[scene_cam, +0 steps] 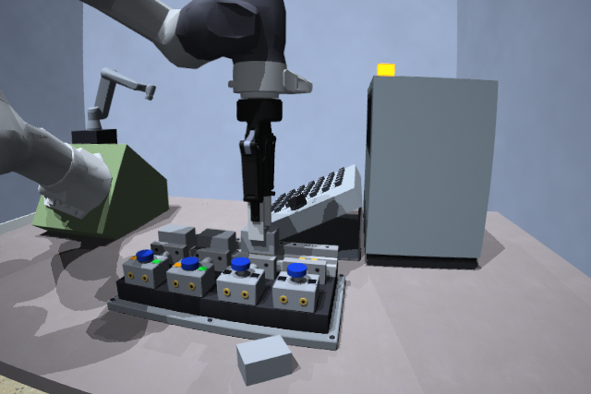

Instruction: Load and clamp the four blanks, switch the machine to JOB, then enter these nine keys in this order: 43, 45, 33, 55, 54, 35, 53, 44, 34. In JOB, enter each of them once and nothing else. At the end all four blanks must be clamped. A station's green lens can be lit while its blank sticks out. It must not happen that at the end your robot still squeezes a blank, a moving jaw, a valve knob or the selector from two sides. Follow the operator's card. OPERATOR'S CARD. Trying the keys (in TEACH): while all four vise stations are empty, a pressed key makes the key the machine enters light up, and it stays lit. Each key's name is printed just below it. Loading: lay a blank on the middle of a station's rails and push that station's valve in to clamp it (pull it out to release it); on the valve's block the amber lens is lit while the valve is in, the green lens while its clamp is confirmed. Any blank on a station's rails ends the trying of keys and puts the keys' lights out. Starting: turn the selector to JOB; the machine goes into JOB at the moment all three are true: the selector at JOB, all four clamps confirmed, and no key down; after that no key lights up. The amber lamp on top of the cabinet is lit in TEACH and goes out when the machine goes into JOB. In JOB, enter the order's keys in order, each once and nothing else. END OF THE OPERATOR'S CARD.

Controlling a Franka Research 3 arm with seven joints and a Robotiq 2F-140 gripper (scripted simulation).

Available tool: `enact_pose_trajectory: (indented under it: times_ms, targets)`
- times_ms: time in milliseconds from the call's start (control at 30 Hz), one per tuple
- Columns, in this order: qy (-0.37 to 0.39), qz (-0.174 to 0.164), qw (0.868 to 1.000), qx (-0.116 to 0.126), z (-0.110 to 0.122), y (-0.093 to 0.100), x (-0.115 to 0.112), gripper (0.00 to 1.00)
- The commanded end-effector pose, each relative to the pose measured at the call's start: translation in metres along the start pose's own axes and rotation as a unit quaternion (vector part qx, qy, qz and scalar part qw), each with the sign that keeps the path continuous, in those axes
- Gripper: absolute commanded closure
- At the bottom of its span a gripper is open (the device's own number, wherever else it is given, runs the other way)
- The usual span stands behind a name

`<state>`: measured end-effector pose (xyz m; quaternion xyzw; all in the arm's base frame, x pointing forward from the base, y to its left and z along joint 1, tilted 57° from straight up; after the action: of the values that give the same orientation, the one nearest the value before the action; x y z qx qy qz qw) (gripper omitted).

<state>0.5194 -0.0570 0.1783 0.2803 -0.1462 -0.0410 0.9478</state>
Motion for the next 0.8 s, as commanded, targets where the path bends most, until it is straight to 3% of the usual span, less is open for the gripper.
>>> enact_pose_trajectory:
  times_ms: [0, 767]
  targets:
    - [-0.001, 0.002, 1.000, 0.001, -0.0005, 0.0000, 0.0007, 1.00]
    - [-0.001, 0.002, 1.000, 0.001, -0.0004, -0.0073, 0.0009, 1.00]
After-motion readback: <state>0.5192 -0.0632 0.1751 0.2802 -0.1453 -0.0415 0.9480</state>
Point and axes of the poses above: the point where the finger pads meet when closed, its own y axis back along the fingers, its own z axis across the jaws, x = y × z, the point moved 4 cm from there along y, back along the fingers, and after that the axes turned 14 degrees about -y, right-handed, at the moved point
